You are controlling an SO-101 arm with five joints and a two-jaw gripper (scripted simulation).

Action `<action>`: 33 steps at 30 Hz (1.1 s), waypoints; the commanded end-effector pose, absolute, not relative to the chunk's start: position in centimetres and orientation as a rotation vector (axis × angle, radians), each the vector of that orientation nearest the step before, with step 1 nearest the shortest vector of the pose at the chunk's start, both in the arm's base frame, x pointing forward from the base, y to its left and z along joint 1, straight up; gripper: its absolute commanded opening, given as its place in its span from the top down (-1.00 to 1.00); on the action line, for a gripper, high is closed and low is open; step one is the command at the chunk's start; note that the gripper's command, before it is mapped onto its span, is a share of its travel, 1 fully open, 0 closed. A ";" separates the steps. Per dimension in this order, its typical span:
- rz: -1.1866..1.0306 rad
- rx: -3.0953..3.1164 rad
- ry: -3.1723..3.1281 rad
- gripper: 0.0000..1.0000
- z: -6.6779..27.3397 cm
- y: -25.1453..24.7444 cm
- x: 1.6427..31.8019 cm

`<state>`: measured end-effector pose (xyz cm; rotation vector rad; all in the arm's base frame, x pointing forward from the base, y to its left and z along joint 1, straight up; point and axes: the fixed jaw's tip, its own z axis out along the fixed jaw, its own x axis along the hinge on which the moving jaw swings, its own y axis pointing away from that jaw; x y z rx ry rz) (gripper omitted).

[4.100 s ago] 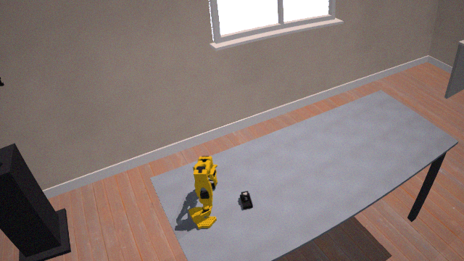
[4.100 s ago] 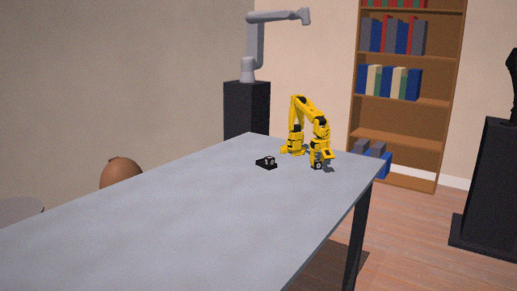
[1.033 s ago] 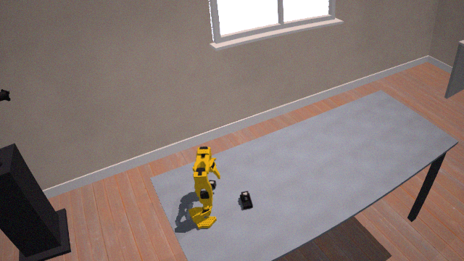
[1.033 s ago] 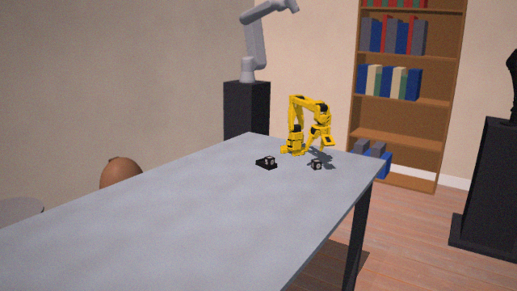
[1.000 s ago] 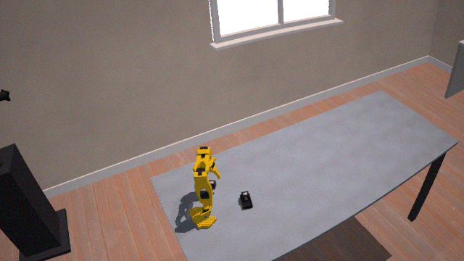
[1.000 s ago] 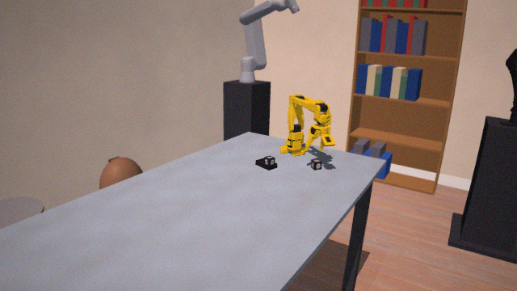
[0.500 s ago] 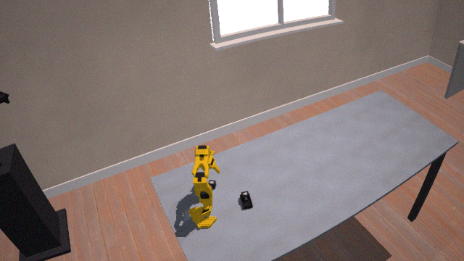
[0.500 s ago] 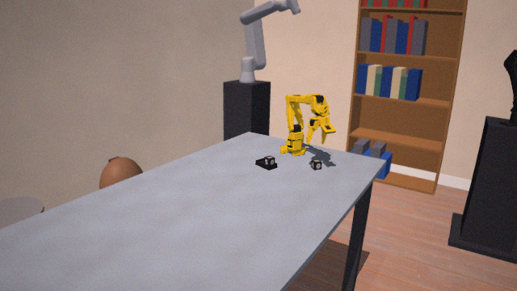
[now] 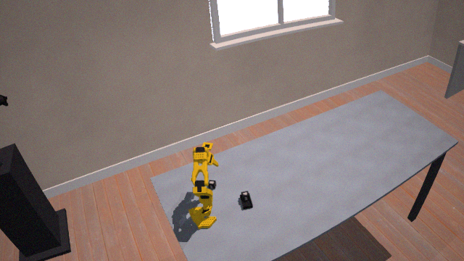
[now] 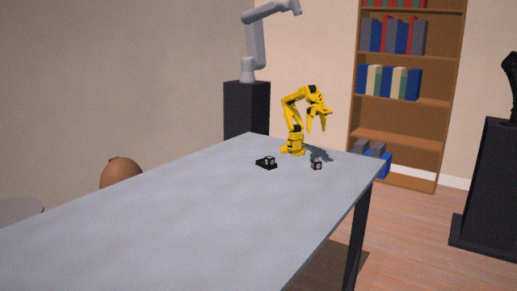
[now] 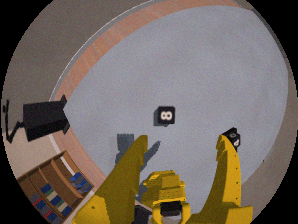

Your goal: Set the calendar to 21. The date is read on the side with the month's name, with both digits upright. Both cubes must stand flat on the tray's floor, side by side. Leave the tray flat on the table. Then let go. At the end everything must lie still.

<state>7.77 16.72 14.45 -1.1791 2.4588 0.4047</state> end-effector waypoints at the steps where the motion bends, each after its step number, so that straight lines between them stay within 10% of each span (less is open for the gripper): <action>1: 0.459 -1.150 2.409 0.30 15.7 16.9 7.7; 33: 0.311 -1.612 2.073 0.30 15.0 16.4 7.6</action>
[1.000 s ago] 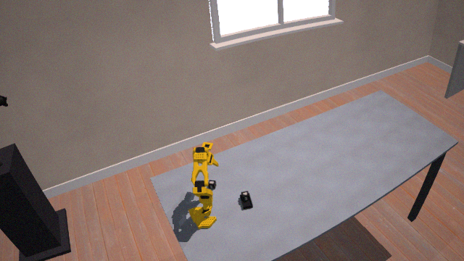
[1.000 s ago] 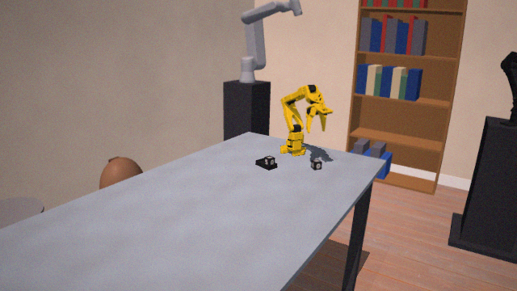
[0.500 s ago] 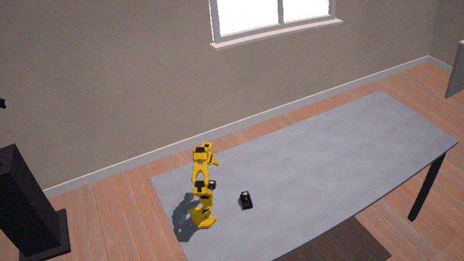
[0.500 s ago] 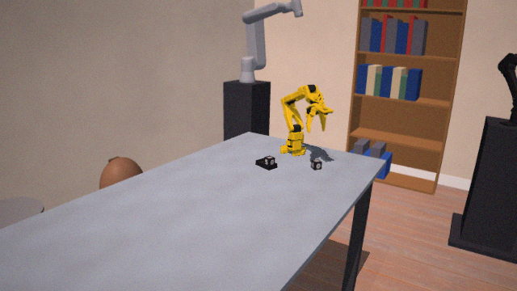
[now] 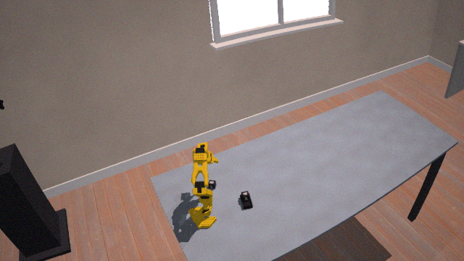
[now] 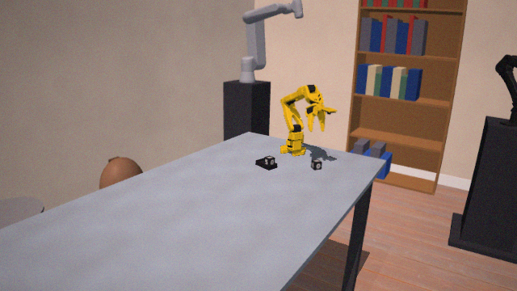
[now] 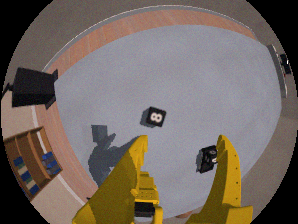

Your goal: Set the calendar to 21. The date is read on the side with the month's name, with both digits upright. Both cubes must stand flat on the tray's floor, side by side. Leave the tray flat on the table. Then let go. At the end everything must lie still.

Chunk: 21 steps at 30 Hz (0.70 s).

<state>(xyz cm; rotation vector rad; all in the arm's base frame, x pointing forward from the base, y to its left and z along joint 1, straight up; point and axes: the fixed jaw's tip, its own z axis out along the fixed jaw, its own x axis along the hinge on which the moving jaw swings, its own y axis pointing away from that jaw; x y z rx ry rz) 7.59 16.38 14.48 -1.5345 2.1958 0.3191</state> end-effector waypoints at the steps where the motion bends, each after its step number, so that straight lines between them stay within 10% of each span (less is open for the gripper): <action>1: 0.298 -1.646 2.042 0.30 14.9 16.4 7.6; 21: 0.072 -2.162 1.433 0.30 13.9 15.6 7.8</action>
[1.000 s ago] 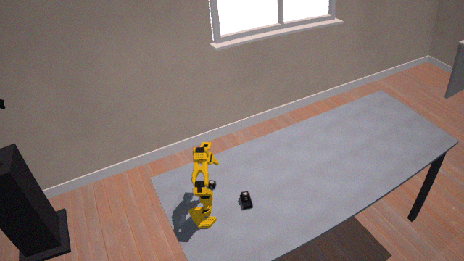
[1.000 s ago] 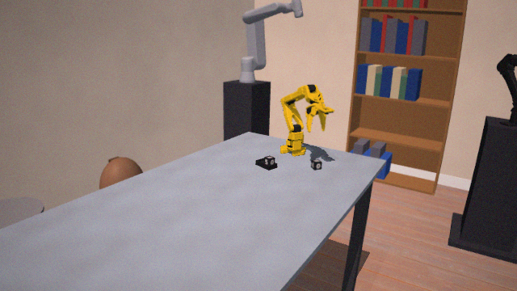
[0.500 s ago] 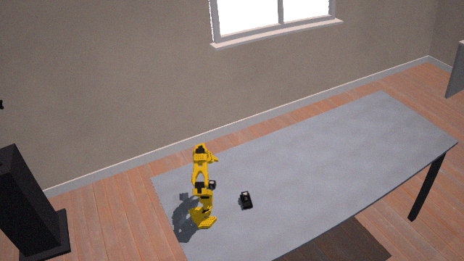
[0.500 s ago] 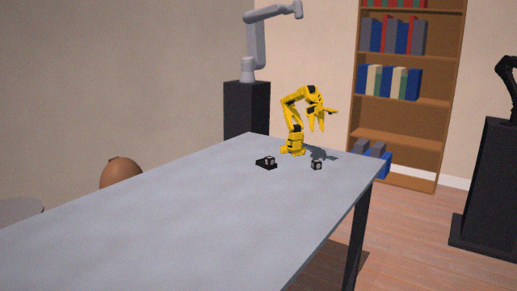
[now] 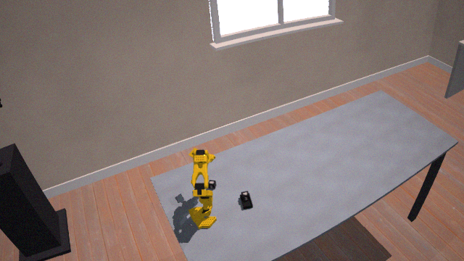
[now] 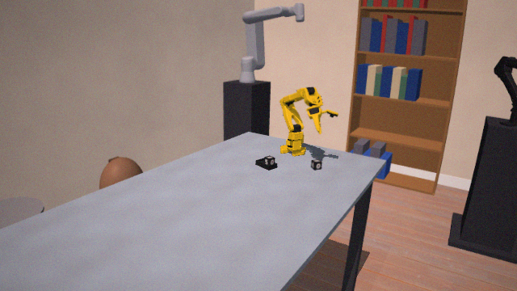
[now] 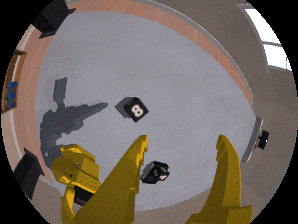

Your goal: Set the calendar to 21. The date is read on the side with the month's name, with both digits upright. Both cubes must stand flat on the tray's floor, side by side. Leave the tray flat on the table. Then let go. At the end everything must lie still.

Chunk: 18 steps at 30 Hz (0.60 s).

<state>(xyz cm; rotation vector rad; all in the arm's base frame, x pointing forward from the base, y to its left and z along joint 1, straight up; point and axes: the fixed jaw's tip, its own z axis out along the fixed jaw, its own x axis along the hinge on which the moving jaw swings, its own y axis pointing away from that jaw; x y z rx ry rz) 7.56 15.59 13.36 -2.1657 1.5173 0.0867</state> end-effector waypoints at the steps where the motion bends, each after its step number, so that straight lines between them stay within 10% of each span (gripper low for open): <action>1: 0.058 -2.187 1.393 0.30 13.8 15.6 7.8; 18: -0.089 -2.418 0.943 0.30 13.2 15.2 8.0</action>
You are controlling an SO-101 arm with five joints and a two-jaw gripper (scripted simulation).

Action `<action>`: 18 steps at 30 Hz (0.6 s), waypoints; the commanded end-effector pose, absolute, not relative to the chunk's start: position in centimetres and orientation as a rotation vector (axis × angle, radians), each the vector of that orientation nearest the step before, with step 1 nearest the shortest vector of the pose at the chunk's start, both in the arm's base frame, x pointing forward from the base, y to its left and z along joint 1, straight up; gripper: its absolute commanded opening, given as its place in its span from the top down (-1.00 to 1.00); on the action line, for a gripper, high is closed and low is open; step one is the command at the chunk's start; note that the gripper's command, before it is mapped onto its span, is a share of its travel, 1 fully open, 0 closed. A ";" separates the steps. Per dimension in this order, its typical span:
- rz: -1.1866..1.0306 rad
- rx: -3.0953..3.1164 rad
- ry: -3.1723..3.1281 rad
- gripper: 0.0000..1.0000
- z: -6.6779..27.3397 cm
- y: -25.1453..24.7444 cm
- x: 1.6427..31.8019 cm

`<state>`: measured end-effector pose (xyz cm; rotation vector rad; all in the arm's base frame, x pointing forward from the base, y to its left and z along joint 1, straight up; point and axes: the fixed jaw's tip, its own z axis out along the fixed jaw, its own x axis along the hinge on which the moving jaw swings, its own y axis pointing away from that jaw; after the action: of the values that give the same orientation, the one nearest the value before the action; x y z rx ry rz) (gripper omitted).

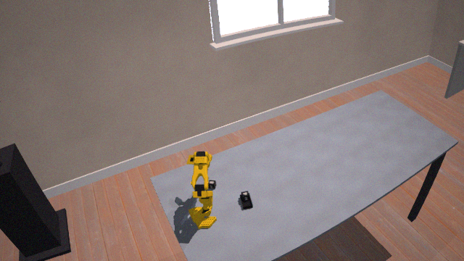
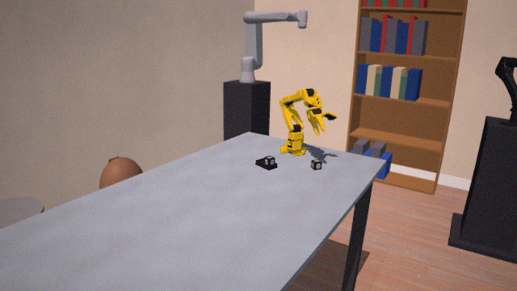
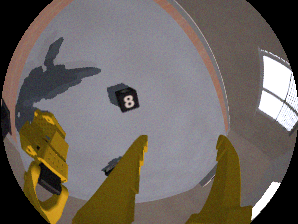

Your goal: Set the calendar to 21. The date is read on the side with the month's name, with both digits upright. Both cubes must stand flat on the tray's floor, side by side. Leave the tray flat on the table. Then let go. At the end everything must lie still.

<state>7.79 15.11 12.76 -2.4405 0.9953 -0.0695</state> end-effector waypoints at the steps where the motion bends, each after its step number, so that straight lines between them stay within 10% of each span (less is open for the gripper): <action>1: -0.094 -2.424 0.927 0.30 13.2 15.2 8.0; 18: -0.117 -2.455 0.851 0.30 13.1 15.1 8.0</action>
<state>7.87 15.02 12.67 -2.4868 0.8666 -0.1067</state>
